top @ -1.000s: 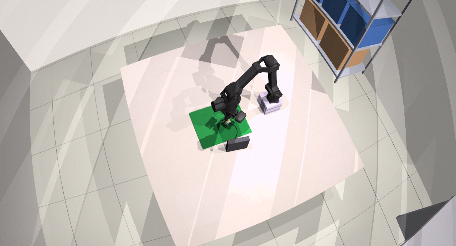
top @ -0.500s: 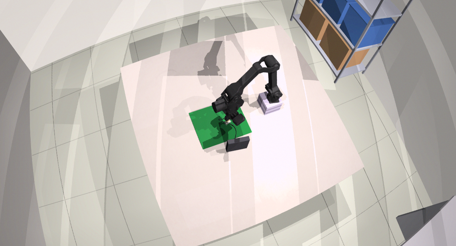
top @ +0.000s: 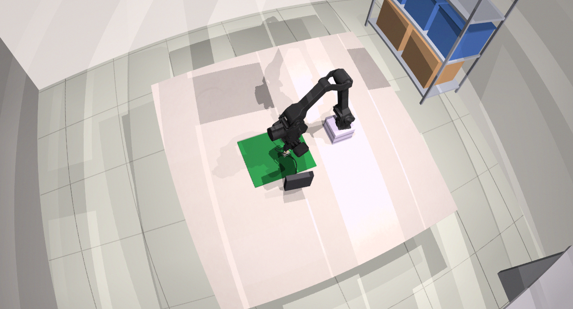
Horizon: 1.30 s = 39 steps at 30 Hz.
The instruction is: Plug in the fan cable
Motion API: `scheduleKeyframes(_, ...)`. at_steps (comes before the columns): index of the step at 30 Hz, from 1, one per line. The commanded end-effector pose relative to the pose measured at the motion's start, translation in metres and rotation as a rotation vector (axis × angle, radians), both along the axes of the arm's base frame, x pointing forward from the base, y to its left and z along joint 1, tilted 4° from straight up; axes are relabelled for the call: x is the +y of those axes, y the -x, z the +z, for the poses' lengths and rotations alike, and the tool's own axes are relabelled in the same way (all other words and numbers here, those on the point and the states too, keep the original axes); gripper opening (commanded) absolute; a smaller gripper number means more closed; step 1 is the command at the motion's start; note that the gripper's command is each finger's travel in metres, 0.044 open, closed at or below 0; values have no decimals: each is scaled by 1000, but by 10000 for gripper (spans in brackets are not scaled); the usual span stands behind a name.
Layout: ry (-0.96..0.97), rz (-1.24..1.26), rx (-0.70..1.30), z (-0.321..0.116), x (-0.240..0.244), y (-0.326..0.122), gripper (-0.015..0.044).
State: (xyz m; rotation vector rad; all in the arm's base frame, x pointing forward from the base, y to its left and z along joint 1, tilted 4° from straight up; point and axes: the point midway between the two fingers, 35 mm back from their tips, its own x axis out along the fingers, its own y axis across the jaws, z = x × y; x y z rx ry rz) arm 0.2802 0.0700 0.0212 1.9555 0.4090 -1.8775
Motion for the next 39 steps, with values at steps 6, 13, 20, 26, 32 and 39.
scheduleKeyframes(6, 1, 5, 0, -22, -2, -1, 0)
scheduleKeyframes(13, 1, 5, 0, -22, -2, -1, 0)
scheduleKeyframes(20, 1, 6, 0, -22, -2, -1, 0)
scheduleKeyframes(26, 1, 8, 0, -24, -2, -1, 0)
scheduleKeyframes(32, 2, 11, 0, -25, -2, -1, 0)
scheduleKeyframes(39, 2, 12, 0, -27, -2, -1, 0)
